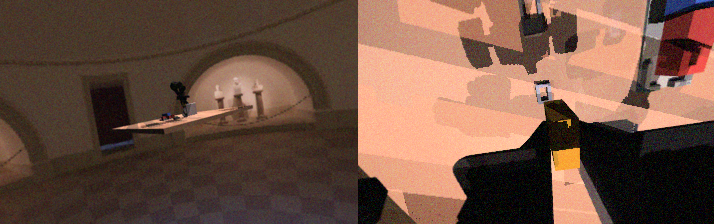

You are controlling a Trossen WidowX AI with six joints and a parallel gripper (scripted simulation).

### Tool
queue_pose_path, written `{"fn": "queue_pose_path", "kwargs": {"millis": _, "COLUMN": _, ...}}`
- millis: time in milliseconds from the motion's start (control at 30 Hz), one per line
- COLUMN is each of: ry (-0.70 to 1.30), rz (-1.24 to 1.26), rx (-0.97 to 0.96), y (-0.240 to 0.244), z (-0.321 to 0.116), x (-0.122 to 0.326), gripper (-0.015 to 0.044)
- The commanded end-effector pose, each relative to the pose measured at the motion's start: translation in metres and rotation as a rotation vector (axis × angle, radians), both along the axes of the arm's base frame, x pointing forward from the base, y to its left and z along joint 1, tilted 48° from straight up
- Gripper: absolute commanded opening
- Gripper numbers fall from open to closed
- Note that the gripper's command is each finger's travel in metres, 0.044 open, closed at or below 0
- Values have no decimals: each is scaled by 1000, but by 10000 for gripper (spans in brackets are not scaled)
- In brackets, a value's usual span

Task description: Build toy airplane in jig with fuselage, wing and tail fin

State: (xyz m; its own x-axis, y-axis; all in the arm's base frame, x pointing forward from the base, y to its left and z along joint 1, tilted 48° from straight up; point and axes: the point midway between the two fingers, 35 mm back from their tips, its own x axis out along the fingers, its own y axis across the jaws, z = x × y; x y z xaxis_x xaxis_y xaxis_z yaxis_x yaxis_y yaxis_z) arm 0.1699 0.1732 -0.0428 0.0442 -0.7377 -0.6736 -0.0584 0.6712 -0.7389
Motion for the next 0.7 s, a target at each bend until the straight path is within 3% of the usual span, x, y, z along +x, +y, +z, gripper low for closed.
{"fn": "queue_pose_path", "kwargs": {"millis": 0, "ry": -6, "rz": -4, "rx": 10, "y": 5, "z": 6, "x": -1, "gripper": 0}}
{"fn": "queue_pose_path", "kwargs": {"millis": 667, "ry": 9, "rz": 10, "rx": 42, "y": -34, "z": 47, "x": 33, "gripper": 0}}
